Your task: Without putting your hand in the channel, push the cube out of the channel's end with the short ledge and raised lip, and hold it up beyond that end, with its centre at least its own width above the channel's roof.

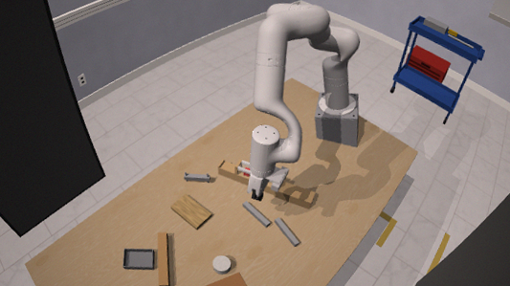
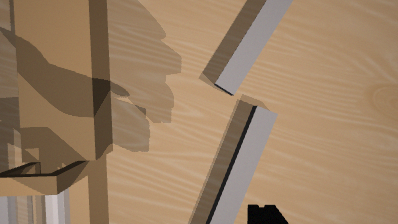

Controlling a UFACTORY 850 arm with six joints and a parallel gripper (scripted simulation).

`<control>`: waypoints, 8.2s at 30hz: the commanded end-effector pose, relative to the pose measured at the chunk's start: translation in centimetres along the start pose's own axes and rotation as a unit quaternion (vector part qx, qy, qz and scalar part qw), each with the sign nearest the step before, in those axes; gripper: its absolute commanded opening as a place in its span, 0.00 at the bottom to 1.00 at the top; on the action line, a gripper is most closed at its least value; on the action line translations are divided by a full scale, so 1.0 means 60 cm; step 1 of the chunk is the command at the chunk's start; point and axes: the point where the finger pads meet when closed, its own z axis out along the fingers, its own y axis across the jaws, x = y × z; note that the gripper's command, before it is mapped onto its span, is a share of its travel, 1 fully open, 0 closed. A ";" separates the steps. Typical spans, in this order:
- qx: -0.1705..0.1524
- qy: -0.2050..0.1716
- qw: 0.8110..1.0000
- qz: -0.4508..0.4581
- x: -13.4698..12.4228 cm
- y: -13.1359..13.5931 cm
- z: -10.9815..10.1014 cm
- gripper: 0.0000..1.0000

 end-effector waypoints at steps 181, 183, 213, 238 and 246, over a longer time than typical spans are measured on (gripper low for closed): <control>-0.007 0.006 0.184 -0.983 0.002 0.004 0.190 0.00; -0.007 0.006 0.184 -0.983 0.002 0.004 0.188 0.00; -0.007 0.006 0.182 -0.983 0.000 0.004 -0.002 0.00; -0.008 0.004 -0.021 -1.000 0.171 -0.252 0.067 0.00; -0.008 0.004 -0.021 -1.000 0.171 -0.252 0.078 0.00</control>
